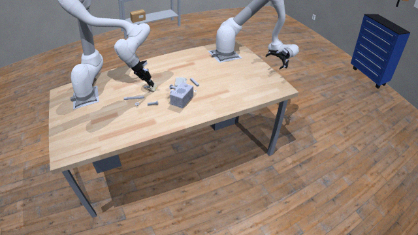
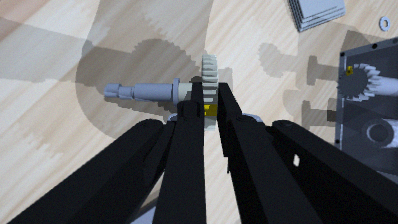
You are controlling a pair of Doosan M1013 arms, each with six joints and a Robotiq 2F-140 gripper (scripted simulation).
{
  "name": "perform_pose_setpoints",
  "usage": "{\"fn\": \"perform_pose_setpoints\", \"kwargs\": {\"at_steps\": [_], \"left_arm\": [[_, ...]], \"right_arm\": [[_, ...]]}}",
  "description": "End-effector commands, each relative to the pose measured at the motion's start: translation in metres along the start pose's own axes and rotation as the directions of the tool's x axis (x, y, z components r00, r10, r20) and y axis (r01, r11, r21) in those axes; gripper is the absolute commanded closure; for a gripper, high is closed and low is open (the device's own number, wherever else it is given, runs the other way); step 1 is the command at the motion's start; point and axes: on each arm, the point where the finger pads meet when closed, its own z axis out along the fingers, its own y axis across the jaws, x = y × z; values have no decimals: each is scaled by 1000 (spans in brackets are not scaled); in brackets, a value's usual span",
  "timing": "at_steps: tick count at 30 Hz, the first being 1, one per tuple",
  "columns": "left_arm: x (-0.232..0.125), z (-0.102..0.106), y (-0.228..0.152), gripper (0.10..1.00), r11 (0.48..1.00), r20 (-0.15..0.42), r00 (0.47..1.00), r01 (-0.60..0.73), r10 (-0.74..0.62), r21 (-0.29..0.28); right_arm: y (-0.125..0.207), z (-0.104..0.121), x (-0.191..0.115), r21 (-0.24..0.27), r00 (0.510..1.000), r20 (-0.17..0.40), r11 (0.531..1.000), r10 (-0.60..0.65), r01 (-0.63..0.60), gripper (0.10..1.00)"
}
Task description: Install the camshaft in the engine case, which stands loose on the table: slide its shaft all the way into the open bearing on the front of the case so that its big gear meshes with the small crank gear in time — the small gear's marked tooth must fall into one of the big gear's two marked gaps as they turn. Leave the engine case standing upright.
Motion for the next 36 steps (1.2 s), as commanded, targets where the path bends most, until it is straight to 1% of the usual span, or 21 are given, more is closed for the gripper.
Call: {"fn": "perform_pose_setpoints", "kwargs": {"at_steps": [1, 10, 20, 35, 36], "left_arm": [[1, 0, 0, 98, 1000, 0, 1000, -1, 1, 0], [1, 0, 0, 98, 1000, 0, 1000, -1, 1, 0], [1, 0, 0, 98, 1000, 0, 1000, -1, 1, 0], [1, 0, 0, 98, 1000, 0, 1000, -1, 1, 0], [1, 0, 0, 98, 1000, 0, 1000, -1, 1, 0]], "right_arm": [[1, 0, 0, -1, 1000, -1, 1000, 0, 0, 956], [1, -2, 1, -1, 1000, -1, 1000, 0, 0, 956], [5, -12, 5, -1, 1000, -1, 1000, 0, 0, 956], [17, -48, 18, -1, 1000, -1, 1000, 0, 0, 956], [17, -48, 18, -1, 1000, -1, 1000, 0, 0, 956]]}}
